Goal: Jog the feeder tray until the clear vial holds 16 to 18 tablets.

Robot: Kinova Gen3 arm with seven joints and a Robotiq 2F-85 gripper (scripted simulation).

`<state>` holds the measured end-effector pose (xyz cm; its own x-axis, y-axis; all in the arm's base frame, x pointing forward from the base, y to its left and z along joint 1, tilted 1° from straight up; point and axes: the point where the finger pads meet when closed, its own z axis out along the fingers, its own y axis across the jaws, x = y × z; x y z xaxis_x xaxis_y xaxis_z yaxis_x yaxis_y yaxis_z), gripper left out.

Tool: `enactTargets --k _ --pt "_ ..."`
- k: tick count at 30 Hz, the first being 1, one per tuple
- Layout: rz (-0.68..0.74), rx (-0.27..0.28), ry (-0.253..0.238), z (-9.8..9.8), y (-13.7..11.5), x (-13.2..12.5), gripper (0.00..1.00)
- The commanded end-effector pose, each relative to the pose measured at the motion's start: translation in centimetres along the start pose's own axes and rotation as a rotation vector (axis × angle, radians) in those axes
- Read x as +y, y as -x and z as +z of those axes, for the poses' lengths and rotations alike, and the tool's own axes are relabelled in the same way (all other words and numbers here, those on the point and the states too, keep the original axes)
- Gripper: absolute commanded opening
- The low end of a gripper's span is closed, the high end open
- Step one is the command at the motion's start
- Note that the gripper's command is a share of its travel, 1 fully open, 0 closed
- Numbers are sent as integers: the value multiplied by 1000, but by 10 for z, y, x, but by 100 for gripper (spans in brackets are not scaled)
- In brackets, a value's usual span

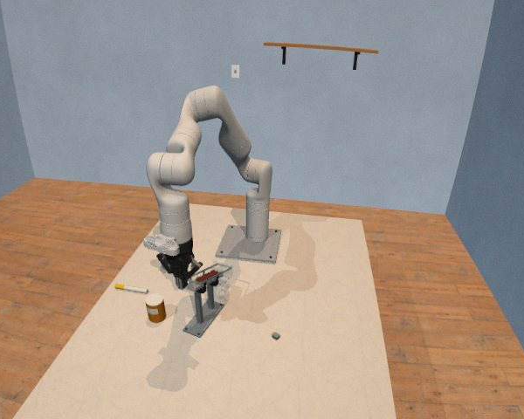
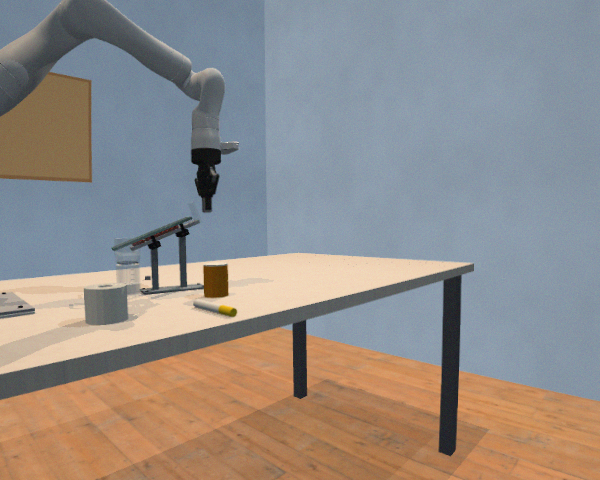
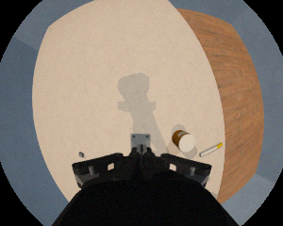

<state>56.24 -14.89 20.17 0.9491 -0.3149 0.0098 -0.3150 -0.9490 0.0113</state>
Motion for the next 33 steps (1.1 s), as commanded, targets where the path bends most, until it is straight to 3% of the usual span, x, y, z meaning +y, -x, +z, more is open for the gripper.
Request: enactTargets --k 1,13,33 --pt "-1 -1 -2 1 -2 -2 0" --pt "-1 -1 -2 2 -1 -2 0" --pt "-1 -1 -2 10 21 -2 0"
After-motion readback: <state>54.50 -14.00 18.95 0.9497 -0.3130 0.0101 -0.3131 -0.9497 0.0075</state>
